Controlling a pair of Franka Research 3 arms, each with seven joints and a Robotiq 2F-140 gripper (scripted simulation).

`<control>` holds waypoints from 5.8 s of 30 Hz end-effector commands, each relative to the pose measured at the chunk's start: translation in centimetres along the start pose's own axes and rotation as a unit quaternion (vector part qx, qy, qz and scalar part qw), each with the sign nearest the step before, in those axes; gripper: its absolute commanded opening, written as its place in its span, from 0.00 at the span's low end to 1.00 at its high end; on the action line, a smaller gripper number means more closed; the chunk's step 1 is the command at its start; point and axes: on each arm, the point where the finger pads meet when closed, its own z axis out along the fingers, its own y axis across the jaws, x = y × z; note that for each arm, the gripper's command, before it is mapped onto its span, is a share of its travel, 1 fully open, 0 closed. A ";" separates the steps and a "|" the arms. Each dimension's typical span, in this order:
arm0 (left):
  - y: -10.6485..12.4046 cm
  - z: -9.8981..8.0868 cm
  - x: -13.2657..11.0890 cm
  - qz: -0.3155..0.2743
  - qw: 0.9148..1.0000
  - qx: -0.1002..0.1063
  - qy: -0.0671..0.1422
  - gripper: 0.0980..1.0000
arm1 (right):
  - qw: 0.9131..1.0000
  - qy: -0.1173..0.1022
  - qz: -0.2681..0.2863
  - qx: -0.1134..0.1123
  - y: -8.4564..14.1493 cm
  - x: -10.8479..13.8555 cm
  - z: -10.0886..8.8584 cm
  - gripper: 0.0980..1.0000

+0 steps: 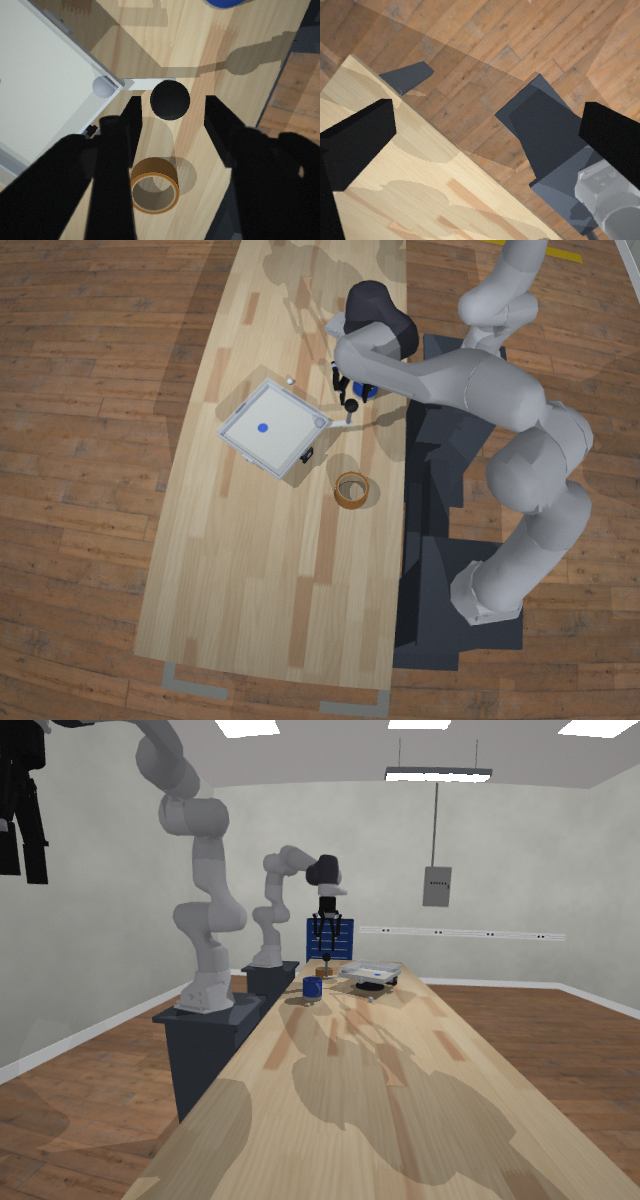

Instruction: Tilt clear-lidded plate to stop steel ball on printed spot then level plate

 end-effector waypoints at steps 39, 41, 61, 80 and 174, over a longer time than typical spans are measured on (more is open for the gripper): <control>-0.1 1.2 0.1 -0.002 1.000 0.001 -0.002 0.36 | 1.000 0.000 -0.002 0.002 0.0 0.0 -0.1 1.00; -0.1 1.3 0.1 -0.002 1.000 0.001 -0.002 0.36 | 1.000 0.000 -0.002 0.002 0.0 0.0 -0.1 1.00; -0.2 2.5 0.1 -0.002 1.000 0.001 -0.002 0.36 | 1.000 0.000 -0.002 0.002 0.0 0.0 -0.1 1.00; -0.2 2.7 0.1 -0.002 1.000 0.001 -0.002 0.36 | 1.000 0.000 -0.002 0.002 0.0 0.0 -0.1 1.00; -0.2 6.3 0.1 -0.002 1.000 0.001 -0.002 0.36 | 1.000 0.000 -0.002 0.002 0.0 0.0 -0.1 1.00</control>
